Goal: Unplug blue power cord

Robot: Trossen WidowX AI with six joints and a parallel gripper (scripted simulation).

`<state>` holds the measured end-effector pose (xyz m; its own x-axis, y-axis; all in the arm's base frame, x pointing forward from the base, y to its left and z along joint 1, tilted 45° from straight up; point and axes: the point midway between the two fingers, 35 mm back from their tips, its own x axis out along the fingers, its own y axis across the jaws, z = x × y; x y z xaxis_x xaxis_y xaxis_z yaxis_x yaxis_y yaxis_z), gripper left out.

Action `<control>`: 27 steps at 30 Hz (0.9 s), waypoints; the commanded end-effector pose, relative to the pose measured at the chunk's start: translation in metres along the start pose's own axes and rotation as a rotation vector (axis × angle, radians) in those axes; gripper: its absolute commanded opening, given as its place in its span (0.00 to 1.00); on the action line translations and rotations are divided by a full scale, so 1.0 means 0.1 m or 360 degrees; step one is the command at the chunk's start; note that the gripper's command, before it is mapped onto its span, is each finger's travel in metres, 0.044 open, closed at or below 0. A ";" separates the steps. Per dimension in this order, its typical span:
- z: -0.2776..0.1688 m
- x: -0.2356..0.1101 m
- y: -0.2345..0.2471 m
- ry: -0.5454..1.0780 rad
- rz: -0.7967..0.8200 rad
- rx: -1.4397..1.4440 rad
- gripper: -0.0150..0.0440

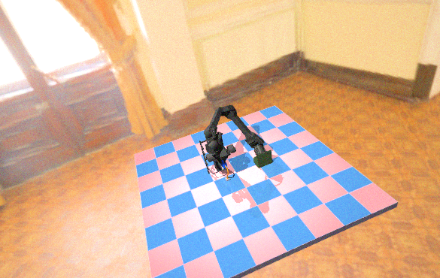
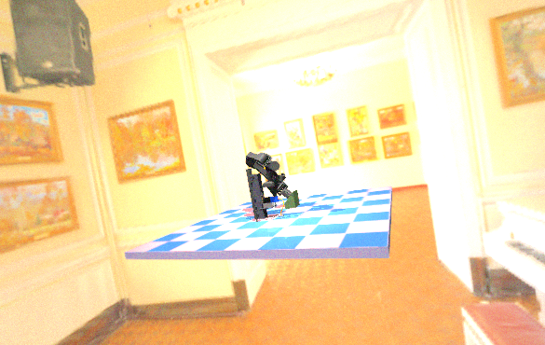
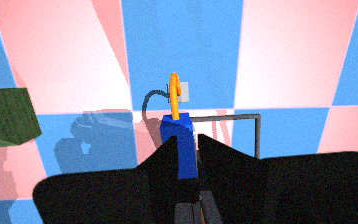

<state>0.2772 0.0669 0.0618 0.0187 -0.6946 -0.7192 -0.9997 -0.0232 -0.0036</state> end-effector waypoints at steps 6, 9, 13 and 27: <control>0.00 0.00 0.00 0.0003 -0.0002 0.0001 0.28; 0.00 0.00 0.00 0.0003 -0.0002 0.0001 0.25; 0.00 0.00 0.00 0.0003 -0.0002 0.0001 0.25; 0.16 -0.01 -0.02 0.0000 -0.0002 -0.0002 0.25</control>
<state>0.2773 0.0741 0.0551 0.0195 -0.6984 -0.7155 -0.9996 -0.0293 0.0014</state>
